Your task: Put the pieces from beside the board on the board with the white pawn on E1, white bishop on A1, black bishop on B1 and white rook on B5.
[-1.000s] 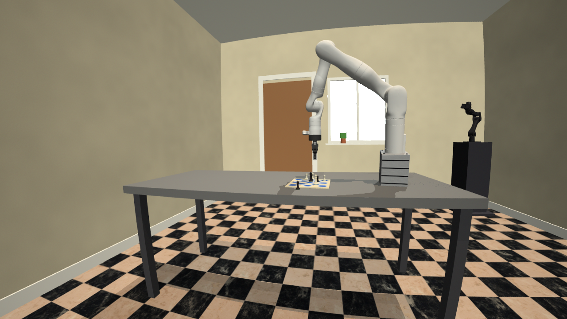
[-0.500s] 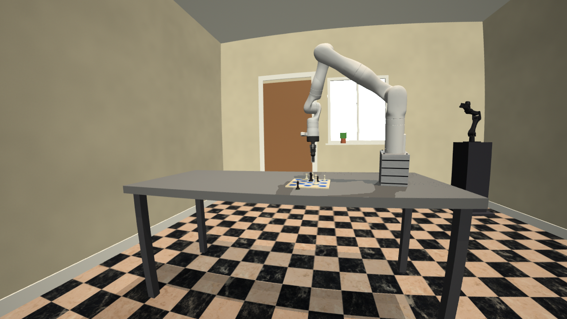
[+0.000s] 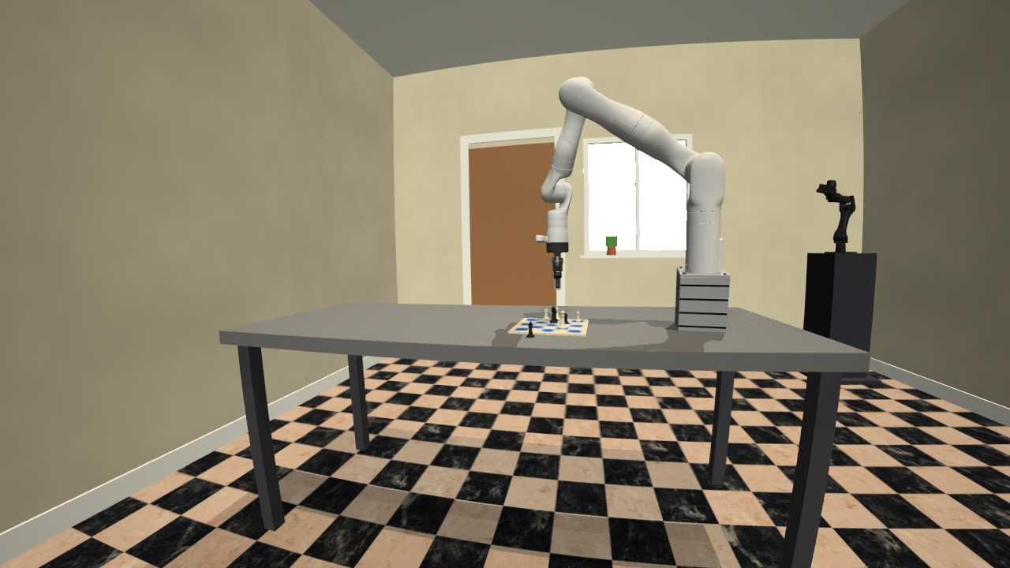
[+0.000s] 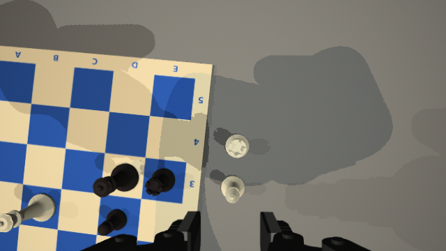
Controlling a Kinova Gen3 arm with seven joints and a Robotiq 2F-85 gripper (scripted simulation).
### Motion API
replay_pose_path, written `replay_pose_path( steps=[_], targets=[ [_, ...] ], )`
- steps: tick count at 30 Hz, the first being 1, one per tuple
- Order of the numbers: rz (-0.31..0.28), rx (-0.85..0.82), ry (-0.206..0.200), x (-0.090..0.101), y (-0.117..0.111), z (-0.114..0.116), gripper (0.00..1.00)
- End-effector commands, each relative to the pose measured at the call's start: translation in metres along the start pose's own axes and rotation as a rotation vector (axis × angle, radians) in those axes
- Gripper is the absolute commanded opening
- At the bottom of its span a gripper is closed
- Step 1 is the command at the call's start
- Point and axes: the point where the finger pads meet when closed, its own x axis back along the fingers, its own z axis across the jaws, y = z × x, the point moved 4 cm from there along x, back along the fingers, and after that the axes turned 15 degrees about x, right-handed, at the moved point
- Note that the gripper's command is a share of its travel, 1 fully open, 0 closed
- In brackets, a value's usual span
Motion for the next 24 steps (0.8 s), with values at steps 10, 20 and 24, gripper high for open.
replay_pose_path(
  steps=[10, 20, 24],
  targets=[
    [0.002, 0.0, 0.001, 0.0007, -0.0004, 0.0004, 0.37],
    [0.002, -0.001, 0.001, -0.0017, -0.0005, 0.0004, 0.37],
    [0.003, -0.001, 0.0, -0.003, -0.0006, 0.0005, 0.37]
  ],
)
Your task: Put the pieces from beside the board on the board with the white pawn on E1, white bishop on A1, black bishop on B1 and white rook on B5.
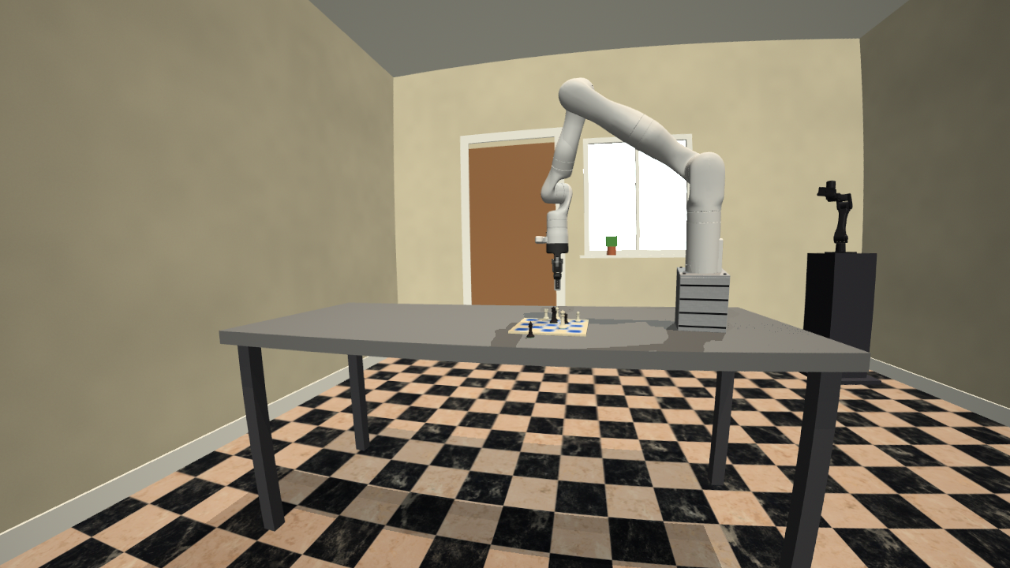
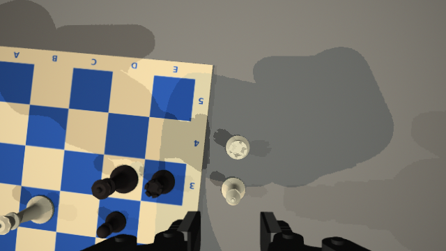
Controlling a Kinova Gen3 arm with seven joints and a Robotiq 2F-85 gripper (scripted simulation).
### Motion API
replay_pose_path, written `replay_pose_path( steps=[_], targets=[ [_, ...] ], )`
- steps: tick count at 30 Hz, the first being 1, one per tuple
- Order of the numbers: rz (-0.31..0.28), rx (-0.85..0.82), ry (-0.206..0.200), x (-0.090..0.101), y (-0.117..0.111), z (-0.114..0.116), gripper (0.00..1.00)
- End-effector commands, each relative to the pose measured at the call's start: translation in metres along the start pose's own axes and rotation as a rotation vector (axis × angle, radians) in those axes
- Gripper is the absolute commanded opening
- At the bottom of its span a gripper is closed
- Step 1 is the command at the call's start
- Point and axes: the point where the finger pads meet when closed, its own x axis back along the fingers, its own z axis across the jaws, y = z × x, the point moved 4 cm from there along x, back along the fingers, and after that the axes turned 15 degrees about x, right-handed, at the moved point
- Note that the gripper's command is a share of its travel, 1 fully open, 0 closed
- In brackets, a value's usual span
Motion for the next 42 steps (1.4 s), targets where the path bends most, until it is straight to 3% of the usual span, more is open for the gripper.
replay_pose_path(
  steps=[1, 31, 42],
  targets=[
    [0.001, -0.001, 0.0, -0.001, 0.0, 0.001, 0.37],
    [0.001, -0.001, 0.0, -0.041, -0.001, 0.002, 0.37],
    [0.001, -0.001, 0.0, -0.048, -0.002, 0.002, 0.37]
  ],
)
